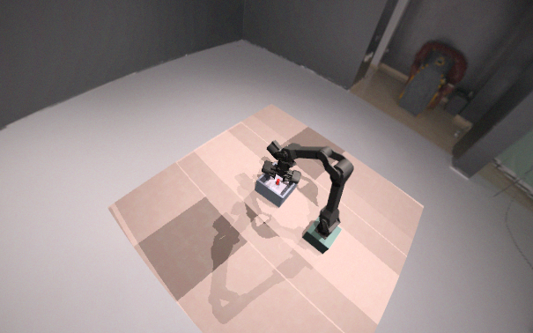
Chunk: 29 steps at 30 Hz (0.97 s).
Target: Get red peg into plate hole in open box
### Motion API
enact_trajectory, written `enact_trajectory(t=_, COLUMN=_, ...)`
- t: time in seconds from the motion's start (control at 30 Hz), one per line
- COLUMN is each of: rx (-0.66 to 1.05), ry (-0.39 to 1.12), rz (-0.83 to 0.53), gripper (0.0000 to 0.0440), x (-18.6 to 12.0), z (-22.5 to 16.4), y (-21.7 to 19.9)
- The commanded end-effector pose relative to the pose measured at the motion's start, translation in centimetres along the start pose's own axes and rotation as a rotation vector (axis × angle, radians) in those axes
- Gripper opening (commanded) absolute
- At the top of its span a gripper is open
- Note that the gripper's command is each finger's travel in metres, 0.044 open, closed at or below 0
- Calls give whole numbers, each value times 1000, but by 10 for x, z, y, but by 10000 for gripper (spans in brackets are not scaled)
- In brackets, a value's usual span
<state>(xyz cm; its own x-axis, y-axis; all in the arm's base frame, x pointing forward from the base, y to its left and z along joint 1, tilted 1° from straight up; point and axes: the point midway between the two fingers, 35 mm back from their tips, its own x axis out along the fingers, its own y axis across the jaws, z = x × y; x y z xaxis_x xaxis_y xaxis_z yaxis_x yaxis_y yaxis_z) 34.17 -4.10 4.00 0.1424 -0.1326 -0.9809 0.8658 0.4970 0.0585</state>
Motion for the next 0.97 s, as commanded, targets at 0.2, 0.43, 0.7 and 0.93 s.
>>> enact_trajectory(t=0.2, rx=-29, ry=-18, rz=11, gripper=381, x=1, z=26, y=15)
enact_trajectory(t=0.43, rx=-22, ry=-66, rz=41, gripper=440, x=-1, z=50, y=25)
enact_trajectory(t=0.7, rx=3, ry=-129, rz=69, gripper=440, x=-7, z=79, y=30)
enact_trajectory(t=0.93, rx=11, ry=-149, rz=79, gripper=440, x=-9, z=88, y=32)
